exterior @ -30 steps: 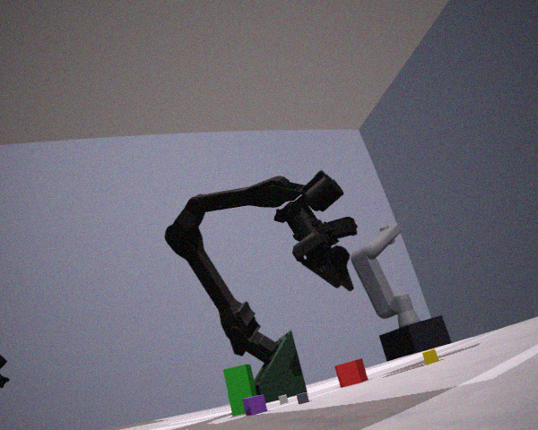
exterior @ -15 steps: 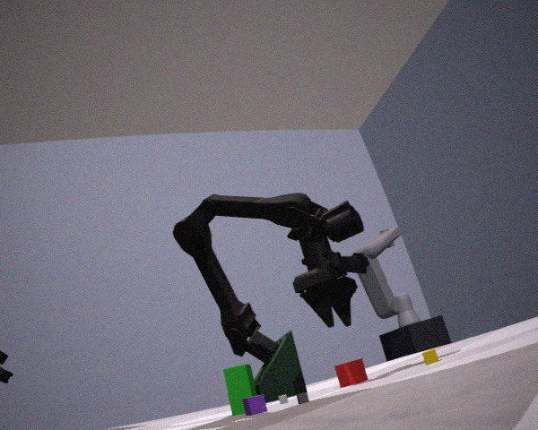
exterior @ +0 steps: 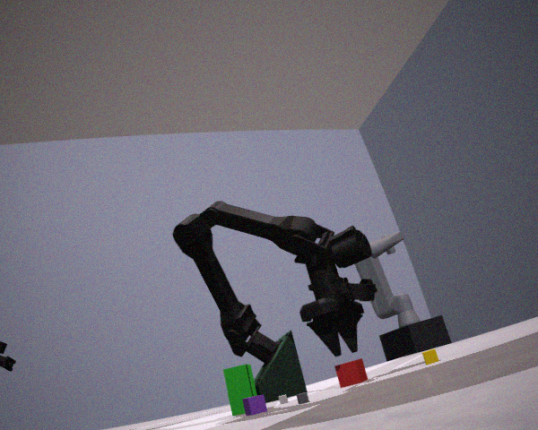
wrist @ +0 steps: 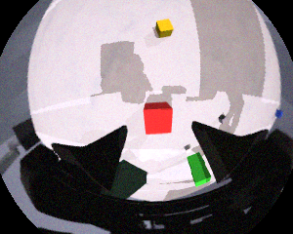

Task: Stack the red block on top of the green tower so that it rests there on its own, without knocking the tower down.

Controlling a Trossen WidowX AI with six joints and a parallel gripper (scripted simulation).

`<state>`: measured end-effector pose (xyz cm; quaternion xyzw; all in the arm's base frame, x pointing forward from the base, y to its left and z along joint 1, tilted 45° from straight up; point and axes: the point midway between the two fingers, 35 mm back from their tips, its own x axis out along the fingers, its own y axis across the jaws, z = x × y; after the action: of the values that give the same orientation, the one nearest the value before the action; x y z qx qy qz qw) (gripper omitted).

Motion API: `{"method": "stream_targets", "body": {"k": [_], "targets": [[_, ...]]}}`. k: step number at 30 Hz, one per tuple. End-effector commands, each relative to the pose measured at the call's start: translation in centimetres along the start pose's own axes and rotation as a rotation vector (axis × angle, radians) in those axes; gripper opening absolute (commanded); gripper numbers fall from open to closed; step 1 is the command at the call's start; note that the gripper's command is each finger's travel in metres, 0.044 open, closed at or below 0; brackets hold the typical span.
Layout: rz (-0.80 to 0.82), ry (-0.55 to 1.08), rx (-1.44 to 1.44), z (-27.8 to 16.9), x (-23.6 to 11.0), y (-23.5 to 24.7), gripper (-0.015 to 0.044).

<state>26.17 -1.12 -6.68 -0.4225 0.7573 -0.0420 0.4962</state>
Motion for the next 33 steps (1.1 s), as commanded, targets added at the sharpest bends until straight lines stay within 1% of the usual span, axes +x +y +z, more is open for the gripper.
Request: {"method": "stream_targets", "body": {"k": [1, 27, 33], "targets": [[-0.003, 0.005, -0.005, -0.1, 0.7, 0.0, 0.0440], [-0.005, 0.007, -0.005, -0.2, 4.8, 0.0, 0.0440], [-0.005, 0.007, -0.005, -0.3, 5.1, 0.0, 0.0440]]}}
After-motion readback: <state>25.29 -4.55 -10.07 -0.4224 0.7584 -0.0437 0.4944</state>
